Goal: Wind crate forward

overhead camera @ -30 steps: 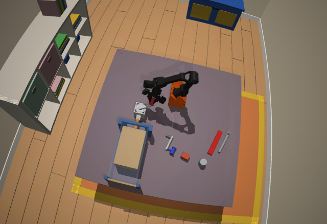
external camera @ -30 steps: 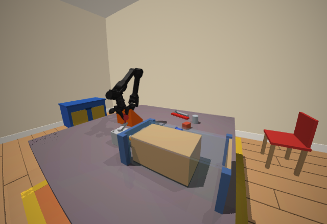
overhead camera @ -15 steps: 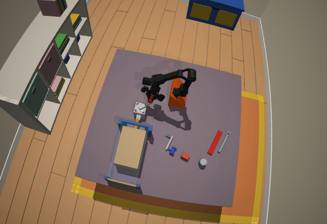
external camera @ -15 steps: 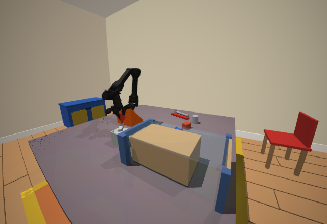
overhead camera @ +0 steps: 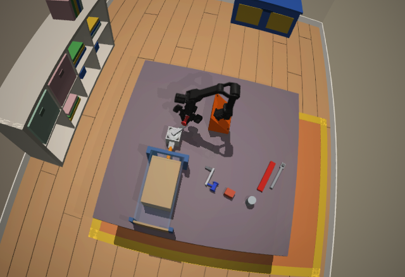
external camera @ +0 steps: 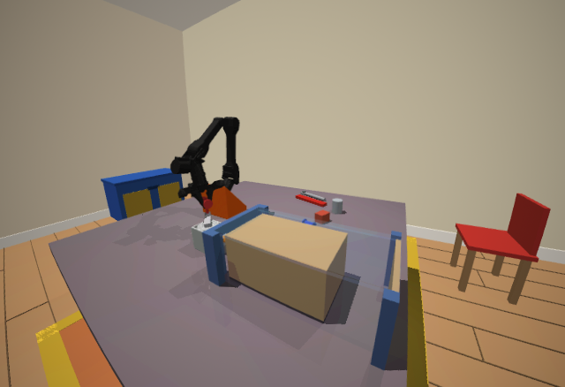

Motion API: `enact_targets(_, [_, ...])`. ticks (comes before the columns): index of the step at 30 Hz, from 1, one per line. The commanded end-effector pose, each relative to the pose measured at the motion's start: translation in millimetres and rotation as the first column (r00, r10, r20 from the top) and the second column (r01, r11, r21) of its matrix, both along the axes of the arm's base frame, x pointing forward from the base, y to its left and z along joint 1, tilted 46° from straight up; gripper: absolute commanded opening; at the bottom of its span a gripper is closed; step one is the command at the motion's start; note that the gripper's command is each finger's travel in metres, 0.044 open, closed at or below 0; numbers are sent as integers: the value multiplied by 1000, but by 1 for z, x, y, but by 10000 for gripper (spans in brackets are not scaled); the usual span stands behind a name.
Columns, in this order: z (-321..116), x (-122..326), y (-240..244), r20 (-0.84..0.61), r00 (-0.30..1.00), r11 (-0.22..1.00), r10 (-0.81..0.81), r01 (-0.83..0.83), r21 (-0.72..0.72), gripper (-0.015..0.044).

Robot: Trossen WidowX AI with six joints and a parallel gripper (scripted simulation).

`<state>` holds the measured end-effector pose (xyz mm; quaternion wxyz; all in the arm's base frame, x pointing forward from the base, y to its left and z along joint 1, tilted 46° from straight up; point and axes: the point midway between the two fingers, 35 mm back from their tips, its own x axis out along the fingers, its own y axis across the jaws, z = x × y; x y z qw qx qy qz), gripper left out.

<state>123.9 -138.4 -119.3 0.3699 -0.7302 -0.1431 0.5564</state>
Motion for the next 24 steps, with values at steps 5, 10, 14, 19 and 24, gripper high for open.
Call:
enact_targets(5, [-15, -10, -19, -26, 1000, 999, 17, -18, -44, 0])
enact_targets(10, [-19, -11, -24, -26, 1000, 999, 17, -18, -45, 0])
enact_targets(14, [-23, -12, -28, -26, 1000, 999, 17, -18, -45, 0])
enact_targets(19, [-28, -13, -33, -26, 1000, 999, 17, -18, -46, 0])
enact_targets(24, [-32, -13, -38, -26, 1000, 999, 17, -18, -47, 0])
